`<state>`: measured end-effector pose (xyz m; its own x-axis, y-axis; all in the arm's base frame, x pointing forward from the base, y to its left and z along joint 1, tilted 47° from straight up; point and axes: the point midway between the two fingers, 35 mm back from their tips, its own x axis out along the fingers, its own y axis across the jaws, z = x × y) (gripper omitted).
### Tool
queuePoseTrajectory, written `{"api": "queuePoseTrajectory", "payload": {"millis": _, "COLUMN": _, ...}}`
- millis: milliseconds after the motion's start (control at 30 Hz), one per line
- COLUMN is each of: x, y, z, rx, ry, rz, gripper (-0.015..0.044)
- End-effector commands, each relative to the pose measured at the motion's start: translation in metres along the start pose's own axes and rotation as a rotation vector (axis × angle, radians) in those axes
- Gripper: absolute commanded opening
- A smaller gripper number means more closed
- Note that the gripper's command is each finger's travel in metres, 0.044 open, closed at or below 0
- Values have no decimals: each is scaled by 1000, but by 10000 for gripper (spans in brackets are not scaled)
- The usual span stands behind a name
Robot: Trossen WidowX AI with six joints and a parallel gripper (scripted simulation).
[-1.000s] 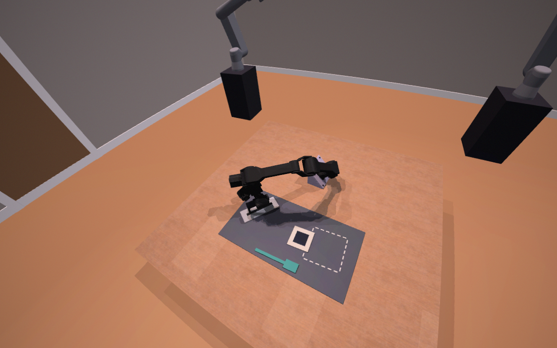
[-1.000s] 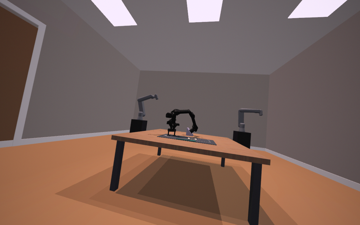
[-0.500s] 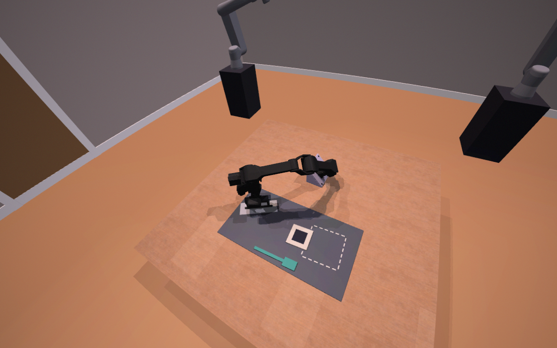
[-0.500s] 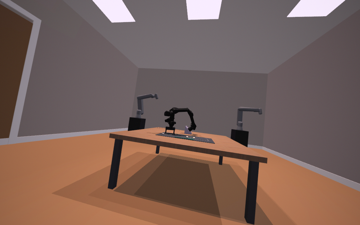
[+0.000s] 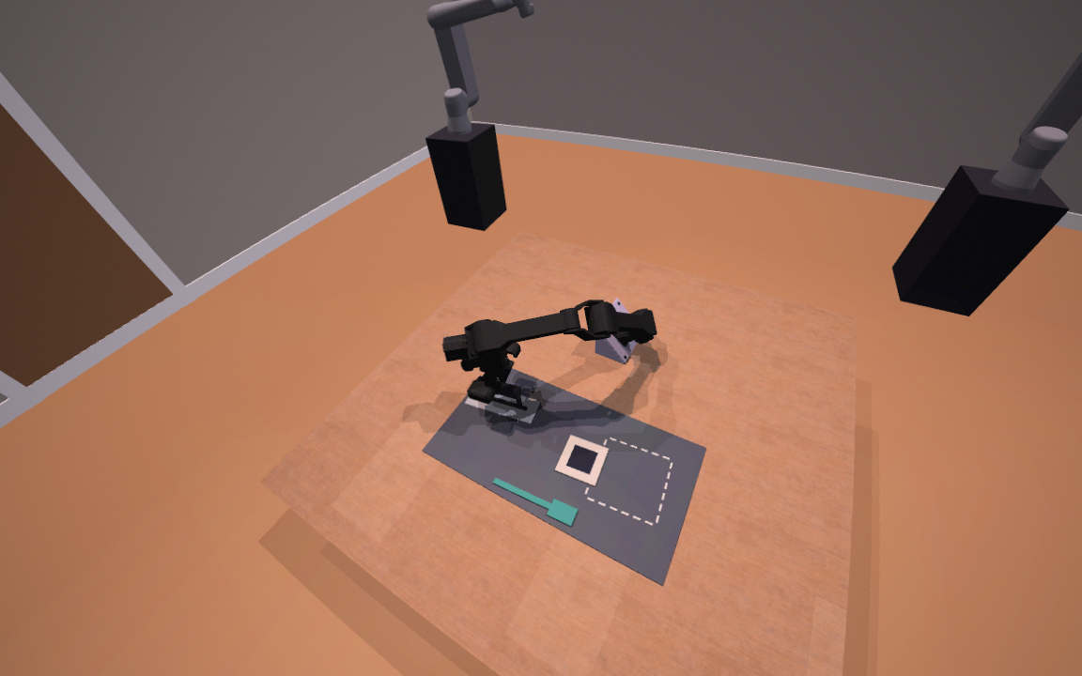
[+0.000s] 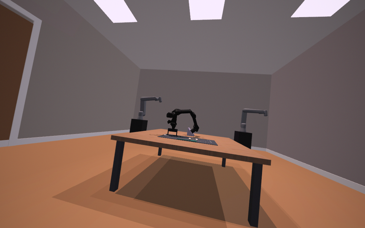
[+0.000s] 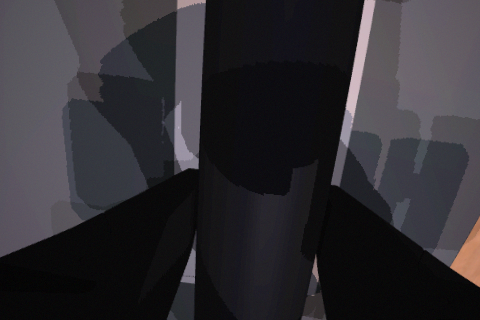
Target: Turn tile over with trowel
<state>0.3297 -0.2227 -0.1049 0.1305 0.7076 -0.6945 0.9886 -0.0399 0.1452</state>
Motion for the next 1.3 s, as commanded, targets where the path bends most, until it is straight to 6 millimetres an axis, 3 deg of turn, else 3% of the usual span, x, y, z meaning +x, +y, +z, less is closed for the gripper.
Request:
{"api": "queuePoseTrajectory", "payload": {"millis": 0, "x": 1, "y": 0, "z": -1, "rx": 83, "ry": 4, "rz": -1, "gripper": 130}}
{"api": "queuePoseTrajectory", "payload": {"millis": 167, "x": 1, "y": 0, "z": -1, "rx": 83, "ry": 4, "rz": -1, "gripper": 130}}
{"api": "queuePoseTrajectory", "payload": {"millis": 367, "x": 1, "y": 0, "z": -1, "rx": 83, "ry": 4, "rz": -1, "gripper": 270}}
{"api": "queuePoseTrajectory", "payload": {"millis": 967, "x": 1, "y": 0, "z": -1, "rx": 83, "ry": 4, "rz": -1, "gripper": 270}}
{"api": "queuePoseTrajectory", "payload": {"millis": 1033, "x": -5, "y": 0, "z": 0, "rx": 86, "ry": 3, "rz": -1, "gripper": 270}}
{"api": "queuePoseTrajectory", "payload": {"millis": 1167, "x": -39, "y": 0, "z": 0, "rx": 102, "ry": 2, "rz": -2, "gripper": 270}}
{"api": "queuePoseTrajectory", "payload": {"millis": 1267, "x": -44, "y": -1, "z": 0, "rx": 106, "ry": 2, "rz": -2, "gripper": 270}}
